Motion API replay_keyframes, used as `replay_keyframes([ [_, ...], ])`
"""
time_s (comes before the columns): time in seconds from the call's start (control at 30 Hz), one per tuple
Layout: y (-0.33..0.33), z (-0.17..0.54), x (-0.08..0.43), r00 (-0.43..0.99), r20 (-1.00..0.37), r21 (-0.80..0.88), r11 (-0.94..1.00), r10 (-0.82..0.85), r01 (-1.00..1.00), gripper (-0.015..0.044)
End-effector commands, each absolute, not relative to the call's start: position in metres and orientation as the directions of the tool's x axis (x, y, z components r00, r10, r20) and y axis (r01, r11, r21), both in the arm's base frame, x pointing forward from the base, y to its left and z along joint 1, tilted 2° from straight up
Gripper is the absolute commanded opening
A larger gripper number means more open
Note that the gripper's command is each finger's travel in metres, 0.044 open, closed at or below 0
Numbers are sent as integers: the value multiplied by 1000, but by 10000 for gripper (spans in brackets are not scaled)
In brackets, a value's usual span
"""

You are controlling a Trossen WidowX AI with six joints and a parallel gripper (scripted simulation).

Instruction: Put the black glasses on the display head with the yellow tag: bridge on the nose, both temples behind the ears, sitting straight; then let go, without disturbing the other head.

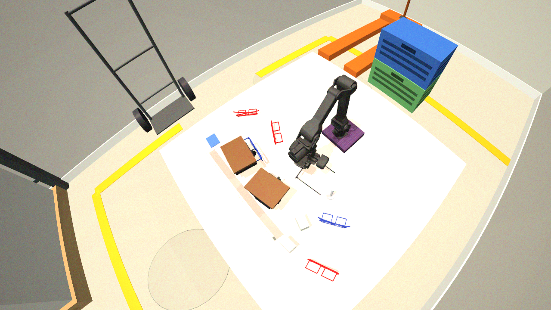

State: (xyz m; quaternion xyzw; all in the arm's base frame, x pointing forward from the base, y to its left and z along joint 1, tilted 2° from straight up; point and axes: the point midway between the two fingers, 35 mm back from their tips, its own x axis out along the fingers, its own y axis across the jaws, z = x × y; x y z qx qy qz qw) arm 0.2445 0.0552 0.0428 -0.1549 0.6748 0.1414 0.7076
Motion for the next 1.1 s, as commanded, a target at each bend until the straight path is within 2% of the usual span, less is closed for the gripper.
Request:
replay_keyframes([
  [0.0,58,46,244,53,-999,-28,913,-7,-407,107],
  [0.43,64,51,240,49,-999,-25,912,-5,-409,107],
  [0.67,54,97,242,49,-999,-26,912,-6,-409,107],
  [0.83,54,99,242,49,-999,-26,912,-6,-409,107],
  [0.97,55,92,243,47,-999,-28,914,-10,-405,200],
  [1.07,55,92,243,47,-999,-28,914,-10,-405,200],
])
